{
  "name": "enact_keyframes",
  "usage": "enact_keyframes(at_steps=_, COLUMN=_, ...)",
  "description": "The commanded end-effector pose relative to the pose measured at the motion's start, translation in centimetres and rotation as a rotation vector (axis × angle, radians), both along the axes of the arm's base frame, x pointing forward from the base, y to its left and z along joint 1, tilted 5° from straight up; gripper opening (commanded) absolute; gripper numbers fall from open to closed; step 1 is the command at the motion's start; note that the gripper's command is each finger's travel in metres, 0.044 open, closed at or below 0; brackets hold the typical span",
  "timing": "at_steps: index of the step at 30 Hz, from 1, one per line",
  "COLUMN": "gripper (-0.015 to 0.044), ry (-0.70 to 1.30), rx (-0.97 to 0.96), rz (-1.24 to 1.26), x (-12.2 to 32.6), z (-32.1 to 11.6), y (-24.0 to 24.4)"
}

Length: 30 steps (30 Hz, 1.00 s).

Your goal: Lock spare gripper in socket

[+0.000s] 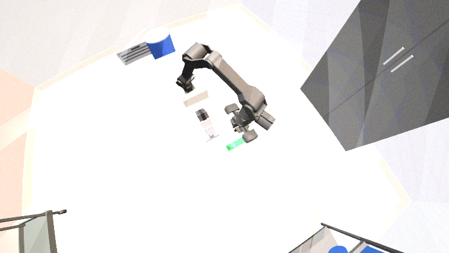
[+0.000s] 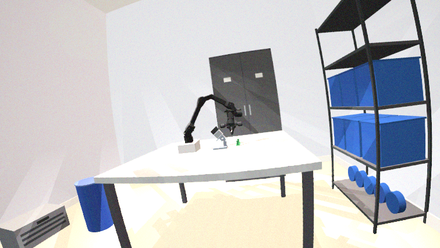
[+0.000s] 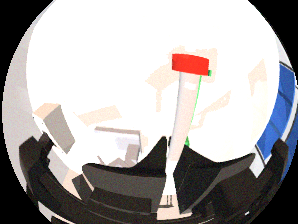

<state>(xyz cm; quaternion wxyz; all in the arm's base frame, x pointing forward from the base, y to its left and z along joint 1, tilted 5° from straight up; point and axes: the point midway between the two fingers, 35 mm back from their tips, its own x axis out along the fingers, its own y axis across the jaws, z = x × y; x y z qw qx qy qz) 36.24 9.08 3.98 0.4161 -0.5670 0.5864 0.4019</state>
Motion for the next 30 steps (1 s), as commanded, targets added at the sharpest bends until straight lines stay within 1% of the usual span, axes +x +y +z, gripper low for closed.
enact_keyframes(at_steps=1, gripper=0.0000, ry=-0.005, rx=0.008, rz=-0.002, x=-1.0, z=0.4, y=0.2)
enact_keyframes(at_steps=22, gripper=0.0000, ry=0.001, rx=0.013, rz=0.002, x=-7.2, z=1.2, y=0.8)
enact_keyframes(at_steps=26, gripper=0.0000, ry=0.002, rx=0.013, rz=0.002, x=-7.4, z=0.9, y=0.8)
enact_keyframes(at_steps=30, gripper=0.0000, ry=0.003, rx=0.014, rz=0.002, x=-7.3, z=-0.6, y=0.7)
